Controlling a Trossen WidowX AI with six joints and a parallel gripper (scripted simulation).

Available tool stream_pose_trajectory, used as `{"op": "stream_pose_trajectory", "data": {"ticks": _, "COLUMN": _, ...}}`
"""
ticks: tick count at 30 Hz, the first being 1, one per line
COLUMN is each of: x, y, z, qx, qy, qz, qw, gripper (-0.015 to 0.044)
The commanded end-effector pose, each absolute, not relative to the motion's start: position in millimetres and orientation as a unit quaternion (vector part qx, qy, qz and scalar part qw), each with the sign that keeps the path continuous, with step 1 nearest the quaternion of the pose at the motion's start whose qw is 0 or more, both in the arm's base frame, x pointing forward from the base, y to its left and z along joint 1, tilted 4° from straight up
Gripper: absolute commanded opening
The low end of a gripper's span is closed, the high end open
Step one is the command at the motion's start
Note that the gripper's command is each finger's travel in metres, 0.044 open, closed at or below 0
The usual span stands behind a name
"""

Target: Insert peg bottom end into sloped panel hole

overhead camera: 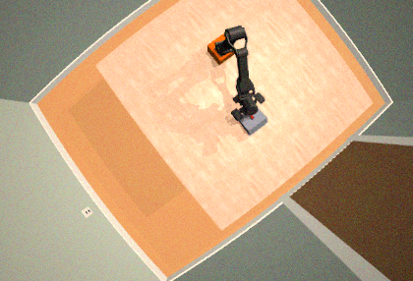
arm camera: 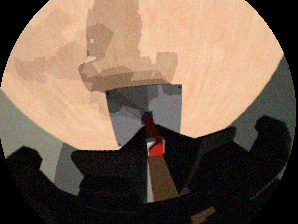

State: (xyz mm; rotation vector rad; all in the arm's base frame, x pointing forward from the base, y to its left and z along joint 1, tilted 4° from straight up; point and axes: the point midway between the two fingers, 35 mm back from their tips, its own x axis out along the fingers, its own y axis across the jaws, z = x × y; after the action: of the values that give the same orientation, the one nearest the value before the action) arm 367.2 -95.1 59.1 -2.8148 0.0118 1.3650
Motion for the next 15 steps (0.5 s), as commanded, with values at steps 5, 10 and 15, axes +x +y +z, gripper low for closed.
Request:
{"op": "stream_pose_trajectory", "data": {"ticks": 5, "x": 371.2, "y": -96.3, "z": 54.9, "qx": -0.900, "qy": 0.007, "qz": 0.436, "qw": 0.006, "gripper": 0.0000}}
{"op": "stream_pose_trajectory", "data": {"ticks": 10, "x": 373.3, "y": -96.4, "z": 52.2, "qx": -0.900, "qy": 0.007, "qz": 0.436, "qw": 0.006, "gripper": 0.0000}}
{"op": "stream_pose_trajectory", "data": {"ticks": 15, "x": 375.5, "y": -96.5, "z": 49.5, "qx": -0.900, "qy": 0.007, "qz": 0.436, "qw": 0.006, "gripper": 0.0000}}
